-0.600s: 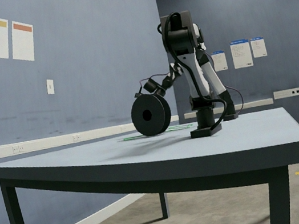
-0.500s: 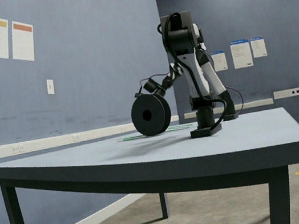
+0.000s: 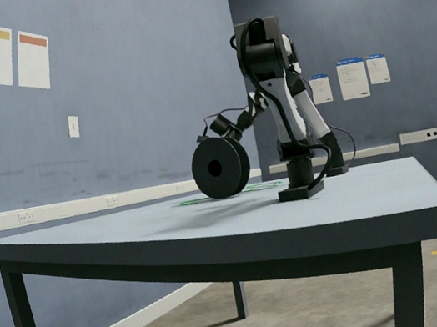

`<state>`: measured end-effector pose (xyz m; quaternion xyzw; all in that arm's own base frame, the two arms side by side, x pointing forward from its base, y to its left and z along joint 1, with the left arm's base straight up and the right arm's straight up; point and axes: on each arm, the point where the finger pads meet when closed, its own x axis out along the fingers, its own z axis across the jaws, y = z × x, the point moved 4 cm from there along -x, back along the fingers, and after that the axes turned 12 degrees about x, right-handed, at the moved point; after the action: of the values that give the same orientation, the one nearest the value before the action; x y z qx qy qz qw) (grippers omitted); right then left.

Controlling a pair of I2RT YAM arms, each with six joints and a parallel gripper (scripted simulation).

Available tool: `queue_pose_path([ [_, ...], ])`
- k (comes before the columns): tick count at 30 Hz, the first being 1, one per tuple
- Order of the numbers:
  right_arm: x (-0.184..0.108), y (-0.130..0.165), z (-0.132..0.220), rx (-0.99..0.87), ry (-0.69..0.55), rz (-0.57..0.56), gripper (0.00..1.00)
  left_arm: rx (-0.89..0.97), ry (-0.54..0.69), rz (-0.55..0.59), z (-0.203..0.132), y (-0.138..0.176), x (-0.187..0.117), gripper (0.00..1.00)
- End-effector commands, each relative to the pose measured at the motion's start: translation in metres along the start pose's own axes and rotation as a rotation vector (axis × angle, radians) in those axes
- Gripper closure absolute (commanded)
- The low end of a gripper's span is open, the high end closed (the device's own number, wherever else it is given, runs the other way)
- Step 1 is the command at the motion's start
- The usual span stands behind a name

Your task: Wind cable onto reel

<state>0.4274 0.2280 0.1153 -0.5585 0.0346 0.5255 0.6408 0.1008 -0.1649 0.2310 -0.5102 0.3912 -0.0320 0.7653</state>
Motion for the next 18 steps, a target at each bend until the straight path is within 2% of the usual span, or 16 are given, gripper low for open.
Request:
queue_pose_path([
  [1, 0.01, 0.016, -0.007, 0.03, 0.01, 0.048, 0.0, 0.018, -0.001, 0.017, 0.001, 0.007, 0.002, 0.0],
  [5, 0.003, 0.002, -0.002, 0.007, 0.002, 0.001, 0.0, 0.015, -0.002, 0.012, 0.001, 0.005, 0.001, 0.0],
  [16, -0.004, -0.008, 0.002, 0.0, 0.007, -0.016, 0.0, 0.008, 0.011, 0.002, 0.0, -0.003, -0.003, 0.0],
  [18, -0.014, -0.021, 0.007, -0.012, 0.006, -0.044, 0.0, 0.009, 0.015, 0.002, -0.001, -0.007, -0.004, 0.0],
])
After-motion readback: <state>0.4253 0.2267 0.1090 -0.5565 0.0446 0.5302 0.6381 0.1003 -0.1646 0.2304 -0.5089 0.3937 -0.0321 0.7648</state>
